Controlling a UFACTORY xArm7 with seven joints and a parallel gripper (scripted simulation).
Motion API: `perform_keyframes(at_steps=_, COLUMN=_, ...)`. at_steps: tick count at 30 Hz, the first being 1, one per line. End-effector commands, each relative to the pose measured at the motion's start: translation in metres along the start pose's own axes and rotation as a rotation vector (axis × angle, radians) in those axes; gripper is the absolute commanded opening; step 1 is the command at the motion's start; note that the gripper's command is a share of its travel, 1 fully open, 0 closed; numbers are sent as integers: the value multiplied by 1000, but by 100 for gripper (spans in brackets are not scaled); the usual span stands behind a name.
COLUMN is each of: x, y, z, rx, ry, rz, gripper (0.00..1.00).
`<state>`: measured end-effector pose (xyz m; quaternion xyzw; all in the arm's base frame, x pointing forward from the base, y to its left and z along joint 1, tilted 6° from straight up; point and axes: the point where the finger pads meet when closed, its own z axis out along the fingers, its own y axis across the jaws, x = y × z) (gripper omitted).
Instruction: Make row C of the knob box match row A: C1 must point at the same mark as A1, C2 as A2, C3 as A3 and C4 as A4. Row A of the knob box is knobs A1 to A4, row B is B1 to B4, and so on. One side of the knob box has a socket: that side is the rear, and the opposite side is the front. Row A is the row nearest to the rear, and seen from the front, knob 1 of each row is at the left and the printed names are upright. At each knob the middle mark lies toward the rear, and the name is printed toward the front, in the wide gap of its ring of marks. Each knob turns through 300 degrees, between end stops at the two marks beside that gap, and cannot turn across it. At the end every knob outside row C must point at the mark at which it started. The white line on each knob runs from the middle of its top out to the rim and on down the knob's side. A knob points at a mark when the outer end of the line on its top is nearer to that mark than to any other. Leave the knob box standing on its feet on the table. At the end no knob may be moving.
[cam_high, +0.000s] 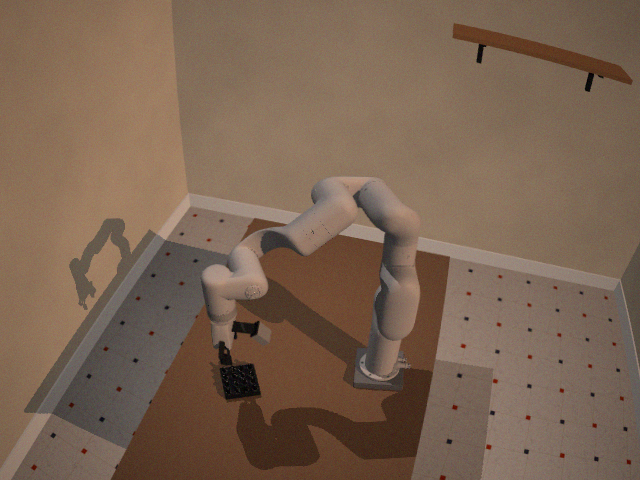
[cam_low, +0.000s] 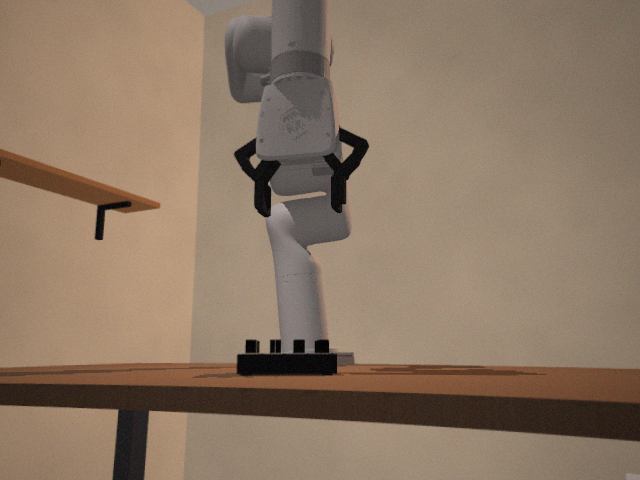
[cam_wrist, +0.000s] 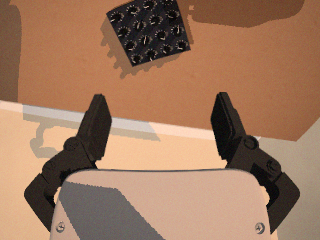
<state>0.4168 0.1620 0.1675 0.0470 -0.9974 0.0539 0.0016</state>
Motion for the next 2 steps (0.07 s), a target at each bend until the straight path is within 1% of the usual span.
perform_keyframes(at_steps=1, x=-1, y=0, z=-2, rx=-1, ry=-4, rz=0, gripper=100)
perform_keyframes(at_steps=2, x=-1, y=0, z=-2, rx=-1, ry=-4, rz=0, gripper=100)
